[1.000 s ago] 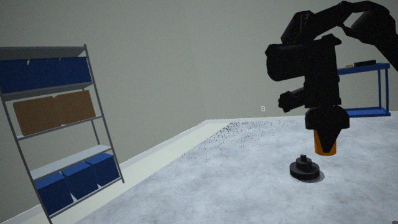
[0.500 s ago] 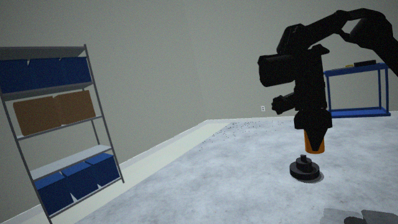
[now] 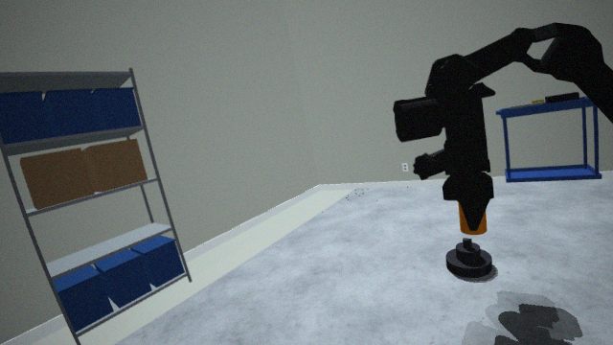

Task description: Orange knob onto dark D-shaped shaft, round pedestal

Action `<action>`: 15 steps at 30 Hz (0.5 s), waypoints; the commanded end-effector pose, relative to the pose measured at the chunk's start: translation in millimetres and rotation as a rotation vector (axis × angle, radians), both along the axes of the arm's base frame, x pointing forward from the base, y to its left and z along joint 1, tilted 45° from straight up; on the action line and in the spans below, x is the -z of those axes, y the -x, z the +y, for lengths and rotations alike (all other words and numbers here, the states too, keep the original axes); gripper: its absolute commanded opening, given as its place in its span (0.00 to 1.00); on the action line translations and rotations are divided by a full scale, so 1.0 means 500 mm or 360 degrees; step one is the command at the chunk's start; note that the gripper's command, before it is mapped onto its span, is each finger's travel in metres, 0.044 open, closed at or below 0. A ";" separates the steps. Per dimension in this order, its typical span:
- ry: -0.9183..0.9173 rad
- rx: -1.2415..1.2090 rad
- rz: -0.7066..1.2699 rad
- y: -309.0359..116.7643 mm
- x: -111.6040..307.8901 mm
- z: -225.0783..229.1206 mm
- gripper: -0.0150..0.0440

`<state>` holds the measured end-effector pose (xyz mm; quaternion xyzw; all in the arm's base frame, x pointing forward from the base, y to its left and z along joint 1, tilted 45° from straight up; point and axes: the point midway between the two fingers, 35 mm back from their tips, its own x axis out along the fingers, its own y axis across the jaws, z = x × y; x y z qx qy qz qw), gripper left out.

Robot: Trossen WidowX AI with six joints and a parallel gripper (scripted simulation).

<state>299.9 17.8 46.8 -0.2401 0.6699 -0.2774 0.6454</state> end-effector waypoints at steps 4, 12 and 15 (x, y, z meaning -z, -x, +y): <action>0.0009 -0.0013 -0.0012 -0.012 -0.019 -0.035 0.25; 0.0022 -0.0005 -0.0014 -0.020 -0.037 -0.079 0.25; 0.0028 -0.0002 -0.0014 -0.022 -0.044 -0.096 0.25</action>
